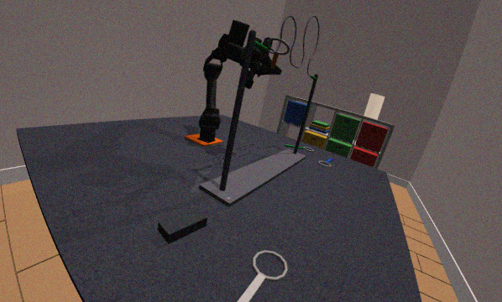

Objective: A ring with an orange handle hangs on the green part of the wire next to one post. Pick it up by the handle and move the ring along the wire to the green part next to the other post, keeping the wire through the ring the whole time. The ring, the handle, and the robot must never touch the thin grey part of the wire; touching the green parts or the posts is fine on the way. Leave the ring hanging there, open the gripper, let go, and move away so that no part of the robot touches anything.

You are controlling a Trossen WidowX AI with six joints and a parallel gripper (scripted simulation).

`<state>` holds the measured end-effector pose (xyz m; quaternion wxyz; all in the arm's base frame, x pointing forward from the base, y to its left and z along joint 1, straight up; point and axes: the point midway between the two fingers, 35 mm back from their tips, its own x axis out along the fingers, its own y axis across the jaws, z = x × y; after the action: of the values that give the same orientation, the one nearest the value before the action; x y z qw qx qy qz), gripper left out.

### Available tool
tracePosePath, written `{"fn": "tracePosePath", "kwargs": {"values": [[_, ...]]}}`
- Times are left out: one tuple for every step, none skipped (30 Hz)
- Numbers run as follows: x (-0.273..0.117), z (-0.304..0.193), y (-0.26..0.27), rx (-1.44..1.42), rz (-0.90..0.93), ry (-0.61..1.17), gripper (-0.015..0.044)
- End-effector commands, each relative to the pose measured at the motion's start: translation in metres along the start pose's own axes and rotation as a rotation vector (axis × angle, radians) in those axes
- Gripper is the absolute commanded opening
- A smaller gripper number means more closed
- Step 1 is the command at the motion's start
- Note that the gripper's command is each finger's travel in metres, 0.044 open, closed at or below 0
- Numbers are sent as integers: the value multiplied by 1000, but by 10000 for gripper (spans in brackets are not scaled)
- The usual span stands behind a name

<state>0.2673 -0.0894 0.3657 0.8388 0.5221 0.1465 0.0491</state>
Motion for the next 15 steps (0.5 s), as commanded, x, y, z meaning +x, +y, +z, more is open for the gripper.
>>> {"fn": "tracePosePath", "kwargs": {"values": [[-4, 1, 13, 93, 39, 40, -150], [-4, 1, 16, 110, 48, 41, -150], [-5, 2, 19, 129, 58, 41, -150], [-5, 2, 23, 151, 69, 42, -150], [-6, 3, 27, 173, 81, 42, -150], [-6, 4, 30, 195, 93, 42, -150], [-6, 5, 34, 217, 104, 42, -150], [-7, 6, 38, 238, 115, 43, -150], [-7, 6, 41, 259, 126, 43, -150], [-8, 7, 45, 279, 137, 43, -150], [-8, 8, 48, 295, 145, 43, -150], [-9, 9, 50, 311, 153, 43, -150], [-9, 10, 53, 327, 162, 43, -150], [-10, 11, 55, 343, 170, 43, -150], [-10, 12, 58, 359, 179, 44, -150]]}}
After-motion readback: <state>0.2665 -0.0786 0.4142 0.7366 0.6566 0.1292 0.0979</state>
